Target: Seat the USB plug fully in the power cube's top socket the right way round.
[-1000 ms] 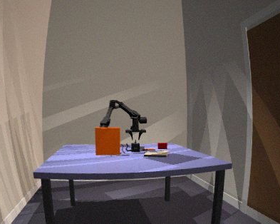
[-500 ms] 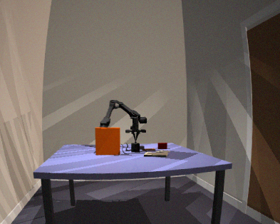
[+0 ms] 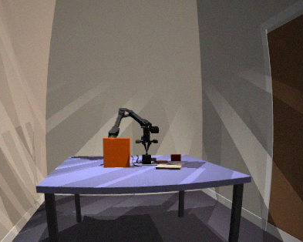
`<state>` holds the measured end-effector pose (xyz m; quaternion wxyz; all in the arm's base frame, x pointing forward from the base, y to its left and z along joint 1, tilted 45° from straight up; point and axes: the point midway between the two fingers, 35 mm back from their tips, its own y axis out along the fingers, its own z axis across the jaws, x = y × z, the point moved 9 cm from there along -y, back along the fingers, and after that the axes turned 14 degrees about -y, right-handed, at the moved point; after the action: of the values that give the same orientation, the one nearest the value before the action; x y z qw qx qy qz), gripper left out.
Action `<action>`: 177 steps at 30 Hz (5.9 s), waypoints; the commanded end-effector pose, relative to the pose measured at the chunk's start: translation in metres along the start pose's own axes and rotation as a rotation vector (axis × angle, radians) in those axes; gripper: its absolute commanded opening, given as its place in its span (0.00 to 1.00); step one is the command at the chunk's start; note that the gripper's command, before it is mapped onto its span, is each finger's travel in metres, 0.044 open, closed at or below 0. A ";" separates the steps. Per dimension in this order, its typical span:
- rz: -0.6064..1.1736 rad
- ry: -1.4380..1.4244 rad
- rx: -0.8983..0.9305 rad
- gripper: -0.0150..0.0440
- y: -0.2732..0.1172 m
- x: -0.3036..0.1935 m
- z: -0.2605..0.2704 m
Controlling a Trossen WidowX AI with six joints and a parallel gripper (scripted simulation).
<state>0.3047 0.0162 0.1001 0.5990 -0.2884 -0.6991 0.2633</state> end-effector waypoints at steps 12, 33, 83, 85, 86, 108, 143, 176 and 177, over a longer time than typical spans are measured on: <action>0.001 -0.003 -0.001 0.25 -0.010 0.000 0.000; 0.001 -0.003 -0.001 0.25 -0.024 0.000 0.000; 0.000 1.009 -0.001 0.25 -0.027 -0.001 0.000; 0.000 1.061 -0.001 0.25 -0.027 -0.001 0.000; 0.000 1.087 -0.001 0.25 -0.027 -0.001 0.000; 0.000 1.663 -0.001 0.25 -0.027 -0.001 0.000; -0.001 2.579 -0.001 0.25 -0.027 -0.001 0.000; -0.001 3.142 -0.001 0.25 -0.027 -0.001 0.000; -0.001 3.142 -0.001 0.25 -0.027 -0.001 0.000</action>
<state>0.3026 -0.0035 0.1193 0.7004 -0.2627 0.5973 -0.2891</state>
